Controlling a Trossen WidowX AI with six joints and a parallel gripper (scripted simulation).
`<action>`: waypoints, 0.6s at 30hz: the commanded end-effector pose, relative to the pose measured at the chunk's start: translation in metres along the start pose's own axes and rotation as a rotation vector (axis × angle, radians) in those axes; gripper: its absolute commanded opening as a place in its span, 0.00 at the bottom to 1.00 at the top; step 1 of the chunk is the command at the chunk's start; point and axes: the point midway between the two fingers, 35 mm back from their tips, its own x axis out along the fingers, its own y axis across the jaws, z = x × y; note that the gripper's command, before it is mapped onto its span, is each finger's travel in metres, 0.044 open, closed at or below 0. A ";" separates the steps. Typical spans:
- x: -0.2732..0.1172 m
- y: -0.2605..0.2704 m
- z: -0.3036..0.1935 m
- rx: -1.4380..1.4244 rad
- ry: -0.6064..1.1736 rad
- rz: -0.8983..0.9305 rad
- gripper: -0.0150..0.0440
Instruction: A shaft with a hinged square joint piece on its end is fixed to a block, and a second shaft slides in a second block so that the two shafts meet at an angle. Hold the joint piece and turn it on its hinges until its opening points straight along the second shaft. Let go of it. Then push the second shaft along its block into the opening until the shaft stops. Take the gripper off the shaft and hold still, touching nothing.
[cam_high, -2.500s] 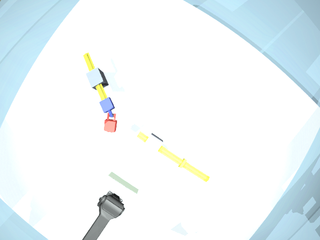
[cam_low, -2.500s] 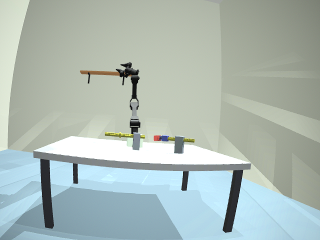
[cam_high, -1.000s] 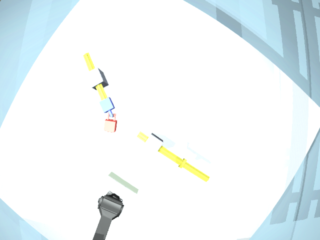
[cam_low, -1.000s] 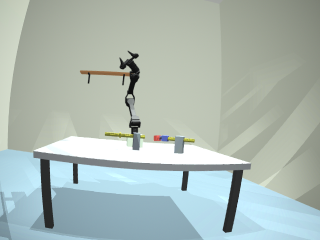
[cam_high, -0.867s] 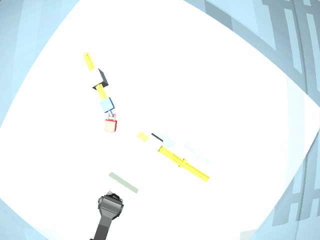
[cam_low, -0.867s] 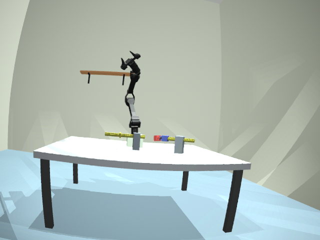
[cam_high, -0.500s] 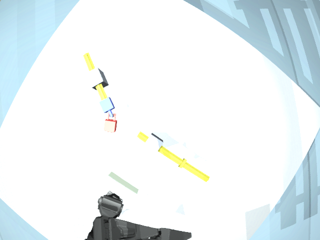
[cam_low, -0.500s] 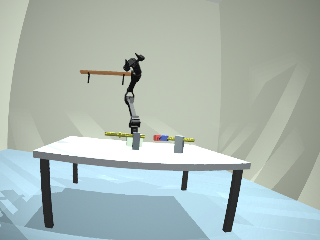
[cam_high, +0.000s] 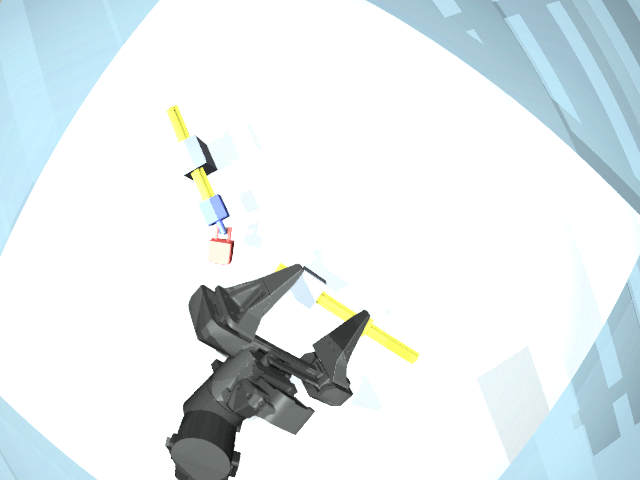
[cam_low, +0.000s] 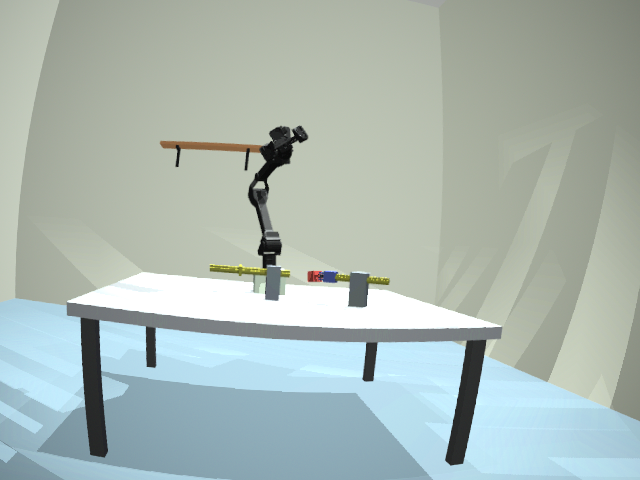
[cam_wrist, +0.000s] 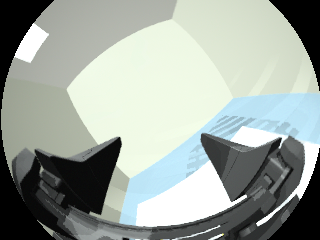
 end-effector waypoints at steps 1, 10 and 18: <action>0.007 -0.001 -0.040 -0.031 0.130 -0.001 1.00; 0.005 -0.008 -0.129 -0.113 0.428 -0.017 1.00; -0.014 -0.020 -0.200 -0.188 0.691 -0.046 1.00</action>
